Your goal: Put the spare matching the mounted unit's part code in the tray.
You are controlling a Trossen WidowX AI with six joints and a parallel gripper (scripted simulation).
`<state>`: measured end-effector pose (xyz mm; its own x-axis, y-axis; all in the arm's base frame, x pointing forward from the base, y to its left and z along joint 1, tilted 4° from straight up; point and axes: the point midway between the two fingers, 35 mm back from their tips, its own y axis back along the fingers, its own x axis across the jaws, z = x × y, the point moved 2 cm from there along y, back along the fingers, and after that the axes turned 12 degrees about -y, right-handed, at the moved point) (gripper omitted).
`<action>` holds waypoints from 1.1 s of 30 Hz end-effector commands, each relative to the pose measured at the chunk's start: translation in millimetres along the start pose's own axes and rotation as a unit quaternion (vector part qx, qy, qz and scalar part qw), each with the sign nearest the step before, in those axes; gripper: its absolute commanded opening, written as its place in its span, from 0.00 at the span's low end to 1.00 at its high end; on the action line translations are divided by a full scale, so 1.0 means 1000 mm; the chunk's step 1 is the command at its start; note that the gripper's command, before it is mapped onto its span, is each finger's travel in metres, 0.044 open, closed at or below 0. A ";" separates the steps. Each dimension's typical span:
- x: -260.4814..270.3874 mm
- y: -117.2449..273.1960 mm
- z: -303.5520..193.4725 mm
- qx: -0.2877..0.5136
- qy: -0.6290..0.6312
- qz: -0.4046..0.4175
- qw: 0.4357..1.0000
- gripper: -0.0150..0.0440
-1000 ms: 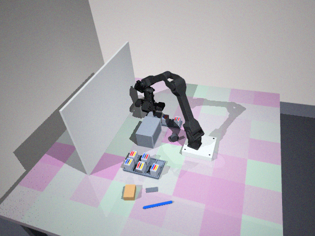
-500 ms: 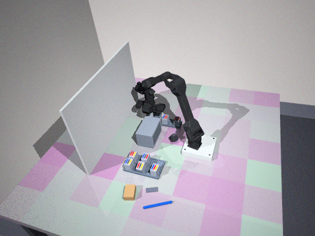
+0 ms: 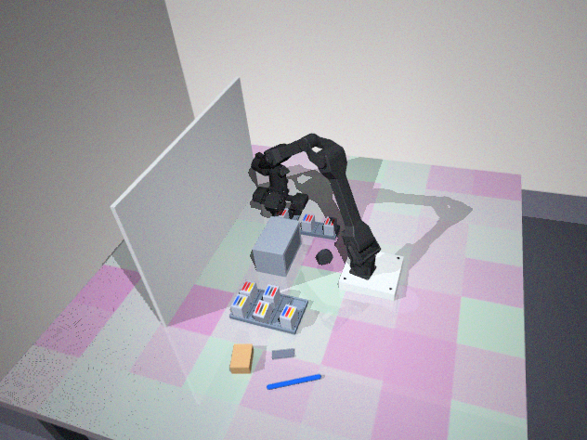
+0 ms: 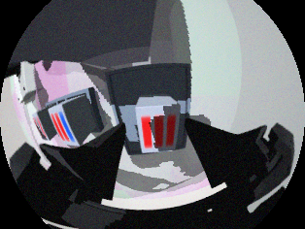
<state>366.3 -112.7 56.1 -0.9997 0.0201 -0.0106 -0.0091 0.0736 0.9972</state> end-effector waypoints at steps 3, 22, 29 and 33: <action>-0.002 0.010 0.000 0.000 0.000 0.000 1.000 1.00; -0.003 0.105 0.000 0.003 0.004 -0.012 1.000 1.00; -0.003 0.105 0.000 0.003 0.004 -0.012 1.000 1.00; -0.003 0.105 0.000 0.003 0.004 -0.012 1.000 1.00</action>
<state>367.9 -105.5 161.4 -0.9994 0.0109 -0.0337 -0.0327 0.0791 0.9963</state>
